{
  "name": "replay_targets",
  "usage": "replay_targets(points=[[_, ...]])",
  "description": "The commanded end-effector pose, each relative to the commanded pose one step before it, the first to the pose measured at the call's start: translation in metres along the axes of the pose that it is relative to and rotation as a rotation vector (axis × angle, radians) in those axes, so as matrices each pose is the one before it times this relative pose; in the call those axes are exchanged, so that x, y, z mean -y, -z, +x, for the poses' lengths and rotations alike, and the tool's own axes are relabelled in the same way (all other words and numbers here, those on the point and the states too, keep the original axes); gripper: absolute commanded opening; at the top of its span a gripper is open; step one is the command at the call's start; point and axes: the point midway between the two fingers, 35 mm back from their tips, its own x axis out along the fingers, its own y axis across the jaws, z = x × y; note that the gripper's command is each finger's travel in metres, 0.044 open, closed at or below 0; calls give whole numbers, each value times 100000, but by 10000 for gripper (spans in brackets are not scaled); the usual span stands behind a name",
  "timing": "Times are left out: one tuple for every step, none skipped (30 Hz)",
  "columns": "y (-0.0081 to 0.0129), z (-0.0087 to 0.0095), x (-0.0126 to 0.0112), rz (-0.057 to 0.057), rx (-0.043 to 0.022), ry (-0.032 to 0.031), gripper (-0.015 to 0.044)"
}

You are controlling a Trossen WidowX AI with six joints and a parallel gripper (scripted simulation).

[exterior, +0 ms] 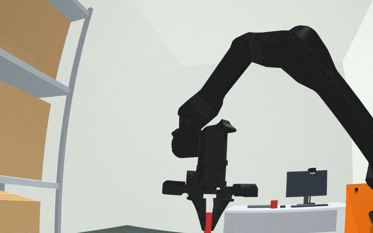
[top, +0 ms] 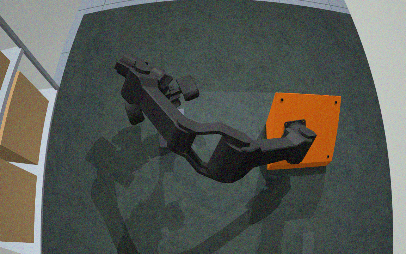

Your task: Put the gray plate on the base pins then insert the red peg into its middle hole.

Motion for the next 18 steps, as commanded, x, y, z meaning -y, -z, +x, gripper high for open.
replay_targets(points=[[-121,113,162,-190,-36,752,0],[0,0,0,0,0,0,0],[0,0,0,0,0,0,0],[0,0,0,0,0,0,0],[0,0,0,0,0,0,0],[0,0,0,0,0,0,0],[0,0,0,0,0,0,0],[0,0,0,0,0,0,0],[0,0,0,0,0,0,0],[0,0,0,0,0,0,0],[0,0,0,0,0,0,0],[0,0,0,0,0,0,0],[0,0,0,0,0,0,0],[10,-9,-27,93,-37,-164,0],[10,-9,-27,93,-37,-164,0],[10,-9,-27,93,-38,-164,0],[10,-9,-27,93,-38,-164,0],[0,0,0,0,0,0,0]])
